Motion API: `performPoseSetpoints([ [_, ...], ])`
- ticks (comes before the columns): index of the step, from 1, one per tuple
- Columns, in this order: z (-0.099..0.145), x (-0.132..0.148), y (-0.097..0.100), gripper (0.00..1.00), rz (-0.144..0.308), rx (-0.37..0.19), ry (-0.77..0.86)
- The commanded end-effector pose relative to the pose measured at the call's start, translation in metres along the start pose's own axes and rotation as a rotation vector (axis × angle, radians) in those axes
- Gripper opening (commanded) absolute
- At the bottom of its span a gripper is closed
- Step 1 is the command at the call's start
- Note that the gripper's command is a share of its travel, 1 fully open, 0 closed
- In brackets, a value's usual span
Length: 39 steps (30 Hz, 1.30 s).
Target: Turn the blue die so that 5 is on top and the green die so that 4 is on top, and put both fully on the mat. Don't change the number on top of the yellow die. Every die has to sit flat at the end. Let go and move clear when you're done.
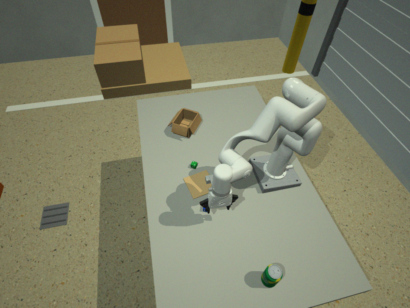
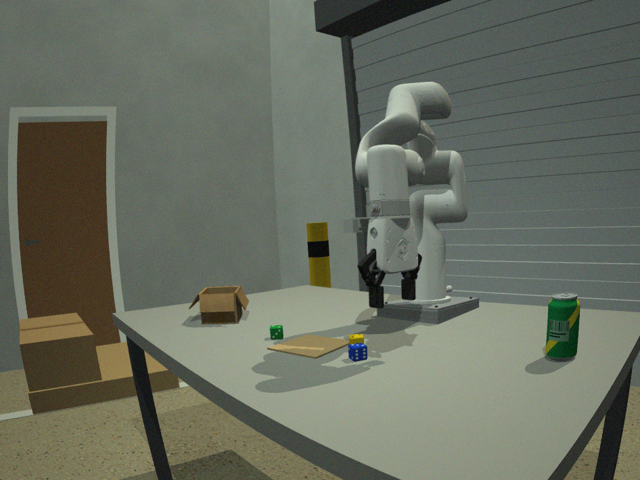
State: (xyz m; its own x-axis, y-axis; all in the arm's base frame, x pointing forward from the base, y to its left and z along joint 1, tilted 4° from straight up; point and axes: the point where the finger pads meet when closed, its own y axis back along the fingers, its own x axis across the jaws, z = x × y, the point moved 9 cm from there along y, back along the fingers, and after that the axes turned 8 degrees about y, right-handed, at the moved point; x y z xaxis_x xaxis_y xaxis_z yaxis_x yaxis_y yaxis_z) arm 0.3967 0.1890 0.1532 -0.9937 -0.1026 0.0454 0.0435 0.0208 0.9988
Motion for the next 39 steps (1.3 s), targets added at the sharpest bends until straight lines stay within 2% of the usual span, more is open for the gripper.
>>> performPoseSetpoints([
  [1, 0.0, -0.001, 0.028, 1.0, -0.002, -0.001, 0.0],
  [4, 0.0, -0.001, 0.034, 1.0, -0.002, -0.001, 0.0],
  [15, -0.001, -0.002, 0.035, 1.0, -0.002, -0.001, -0.005],
  [19, -0.035, -0.015, 0.032, 1.0, 0.009, -0.001, -0.194],
  [25, -0.072, -0.026, 0.03, 1.0, 0.021, -0.001, -0.386],
  [39, -0.072, -0.027, 0.03, 1.0, 0.022, -0.001, -0.39],
])
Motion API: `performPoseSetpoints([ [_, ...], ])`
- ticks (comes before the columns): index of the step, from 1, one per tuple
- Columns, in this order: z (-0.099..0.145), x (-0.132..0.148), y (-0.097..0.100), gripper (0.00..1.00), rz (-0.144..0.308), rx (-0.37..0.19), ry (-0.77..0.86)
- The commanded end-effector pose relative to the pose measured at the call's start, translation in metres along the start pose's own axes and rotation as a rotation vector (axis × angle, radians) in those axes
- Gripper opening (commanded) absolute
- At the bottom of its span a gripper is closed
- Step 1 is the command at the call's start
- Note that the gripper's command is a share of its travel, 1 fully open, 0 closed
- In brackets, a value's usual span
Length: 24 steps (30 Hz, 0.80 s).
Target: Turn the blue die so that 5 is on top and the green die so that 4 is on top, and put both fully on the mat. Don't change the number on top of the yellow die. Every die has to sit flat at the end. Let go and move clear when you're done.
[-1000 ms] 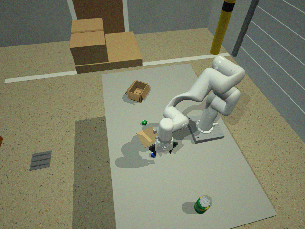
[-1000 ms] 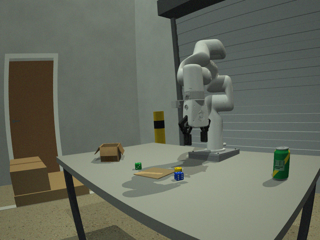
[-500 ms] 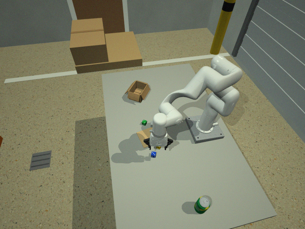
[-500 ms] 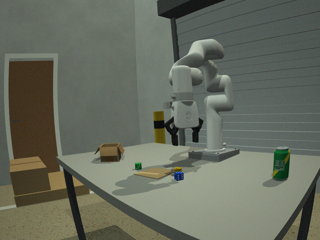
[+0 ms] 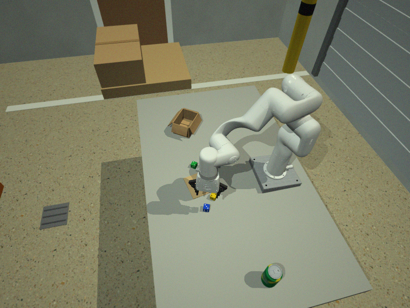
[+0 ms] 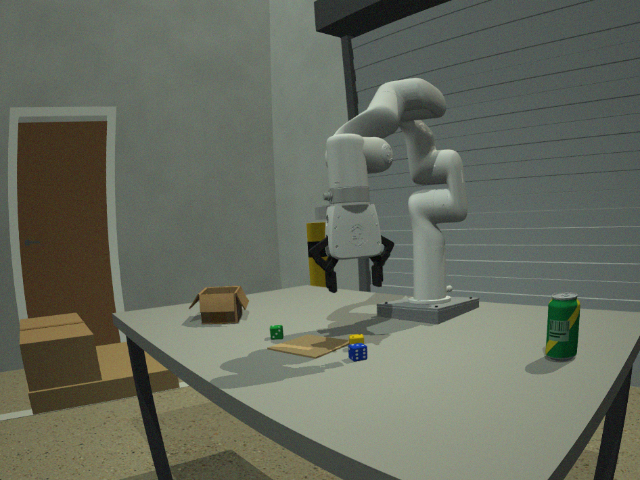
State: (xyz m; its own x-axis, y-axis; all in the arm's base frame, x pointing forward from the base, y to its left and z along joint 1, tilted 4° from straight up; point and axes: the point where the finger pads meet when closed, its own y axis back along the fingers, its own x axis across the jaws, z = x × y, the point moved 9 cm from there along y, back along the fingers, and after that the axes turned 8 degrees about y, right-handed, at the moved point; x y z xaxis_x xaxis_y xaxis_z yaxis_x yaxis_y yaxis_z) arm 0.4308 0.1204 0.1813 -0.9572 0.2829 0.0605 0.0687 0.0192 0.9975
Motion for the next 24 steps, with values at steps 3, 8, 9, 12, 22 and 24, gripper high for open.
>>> performPoseSetpoints([
  [3, 0.0, -0.001, 0.001, 1.0, -0.003, -0.002, 0.008],
  [8, 0.0, -0.001, 0.0, 1.0, -0.003, -0.002, 0.059],
  [9, 0.0, -0.001, -0.001, 1.0, -0.003, -0.002, 0.09],
  [12, 0.001, -0.001, -0.005, 1.0, -0.004, -0.002, 0.226],
  [22, 0.001, -0.001, -0.013, 1.0, -0.004, -0.001, 0.471],
  [24, 0.001, -0.001, -0.016, 1.0, -0.004, -0.001, 0.577],
])
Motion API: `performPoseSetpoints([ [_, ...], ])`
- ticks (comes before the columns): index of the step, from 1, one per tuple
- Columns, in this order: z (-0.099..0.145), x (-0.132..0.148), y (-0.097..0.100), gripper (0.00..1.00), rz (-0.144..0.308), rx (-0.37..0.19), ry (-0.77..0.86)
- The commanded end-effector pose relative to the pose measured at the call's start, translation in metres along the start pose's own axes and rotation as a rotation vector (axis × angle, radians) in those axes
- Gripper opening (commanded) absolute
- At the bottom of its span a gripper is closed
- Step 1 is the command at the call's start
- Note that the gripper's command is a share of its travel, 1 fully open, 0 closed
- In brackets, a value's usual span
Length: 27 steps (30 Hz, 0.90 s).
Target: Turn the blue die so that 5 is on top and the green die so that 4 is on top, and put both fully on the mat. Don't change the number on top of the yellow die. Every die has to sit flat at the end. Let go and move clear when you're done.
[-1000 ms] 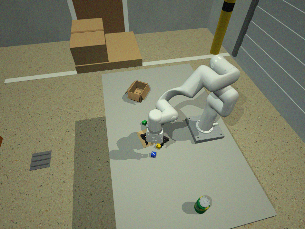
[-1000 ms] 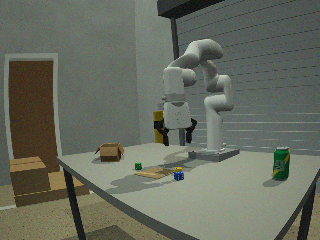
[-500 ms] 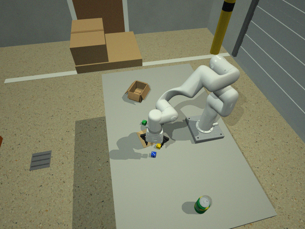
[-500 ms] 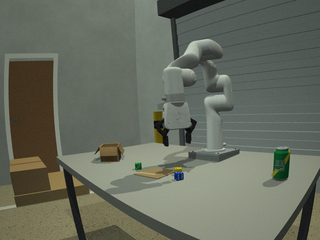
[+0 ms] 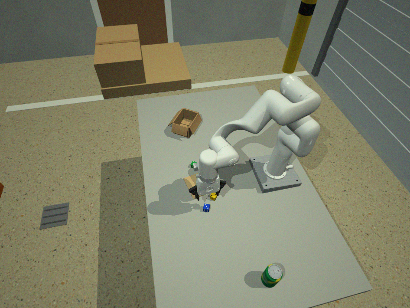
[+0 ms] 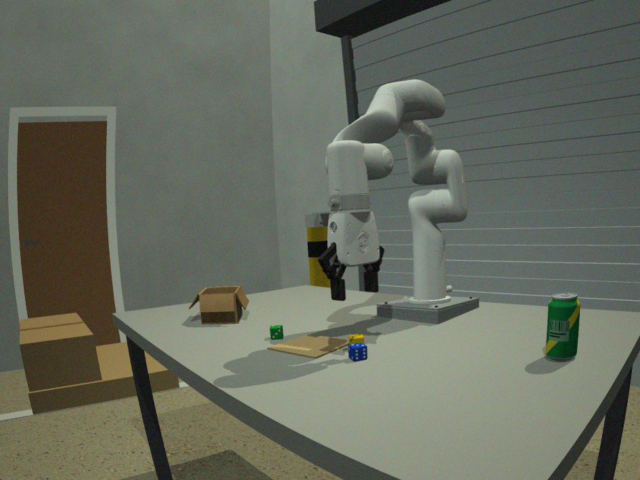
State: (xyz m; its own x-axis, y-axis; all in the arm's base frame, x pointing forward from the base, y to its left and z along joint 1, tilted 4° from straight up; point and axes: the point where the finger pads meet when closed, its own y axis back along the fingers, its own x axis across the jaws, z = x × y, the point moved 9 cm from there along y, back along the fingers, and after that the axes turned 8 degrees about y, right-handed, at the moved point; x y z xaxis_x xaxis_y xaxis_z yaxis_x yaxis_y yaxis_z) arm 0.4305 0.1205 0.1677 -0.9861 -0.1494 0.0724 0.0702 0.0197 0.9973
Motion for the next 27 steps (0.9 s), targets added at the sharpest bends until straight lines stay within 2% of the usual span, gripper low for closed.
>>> performPoseSetpoints([
  [1, 0.0, -0.001, -0.003, 1.0, -0.005, 0.0, 0.174],
  [13, 0.001, -0.001, -0.015, 1.0, -0.005, 0.001, 0.552],
  [16, 0.001, -0.001, -0.015, 1.0, -0.005, 0.001, 0.555],
  [18, 0.001, -0.001, -0.019, 1.0, -0.005, 0.001, 0.69],
  [27, 0.001, -0.001, -0.027, 1.0, -0.005, 0.002, 0.958],
])
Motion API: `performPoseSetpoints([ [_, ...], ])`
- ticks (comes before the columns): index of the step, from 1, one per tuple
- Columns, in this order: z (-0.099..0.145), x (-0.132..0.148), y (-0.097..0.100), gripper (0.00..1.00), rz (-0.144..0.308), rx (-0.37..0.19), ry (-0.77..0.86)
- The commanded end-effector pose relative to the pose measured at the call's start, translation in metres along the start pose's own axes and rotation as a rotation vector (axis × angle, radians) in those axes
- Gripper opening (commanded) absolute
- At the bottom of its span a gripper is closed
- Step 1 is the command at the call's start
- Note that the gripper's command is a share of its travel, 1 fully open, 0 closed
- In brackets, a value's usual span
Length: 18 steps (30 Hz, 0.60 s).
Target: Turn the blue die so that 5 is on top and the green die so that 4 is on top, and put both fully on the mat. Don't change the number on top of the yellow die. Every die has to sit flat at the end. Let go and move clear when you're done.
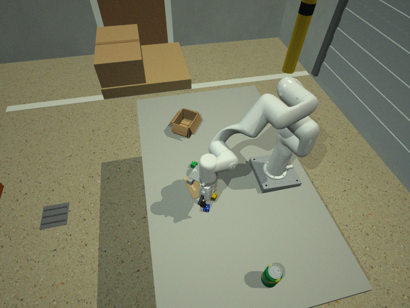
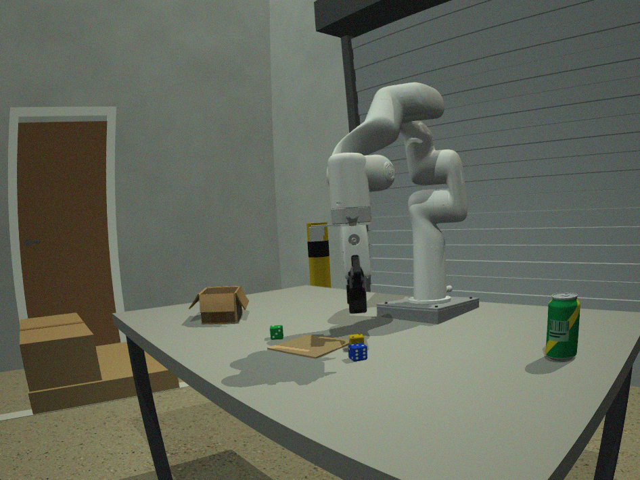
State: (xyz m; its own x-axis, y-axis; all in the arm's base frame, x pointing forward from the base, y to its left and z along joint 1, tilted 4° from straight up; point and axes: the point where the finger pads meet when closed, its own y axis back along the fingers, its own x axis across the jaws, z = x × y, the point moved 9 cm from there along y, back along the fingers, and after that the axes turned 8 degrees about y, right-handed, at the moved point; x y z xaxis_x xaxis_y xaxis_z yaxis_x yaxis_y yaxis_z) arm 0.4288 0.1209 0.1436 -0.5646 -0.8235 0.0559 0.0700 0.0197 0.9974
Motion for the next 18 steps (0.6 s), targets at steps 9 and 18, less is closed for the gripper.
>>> performPoseSetpoints([
  [9, -0.0002, -0.0007, -0.0073, 1.0, -0.003, 0.004, 0.306],
  [18, -0.0002, -0.0007, -0.0076, 0.47, -0.003, 0.004, 0.314],
])
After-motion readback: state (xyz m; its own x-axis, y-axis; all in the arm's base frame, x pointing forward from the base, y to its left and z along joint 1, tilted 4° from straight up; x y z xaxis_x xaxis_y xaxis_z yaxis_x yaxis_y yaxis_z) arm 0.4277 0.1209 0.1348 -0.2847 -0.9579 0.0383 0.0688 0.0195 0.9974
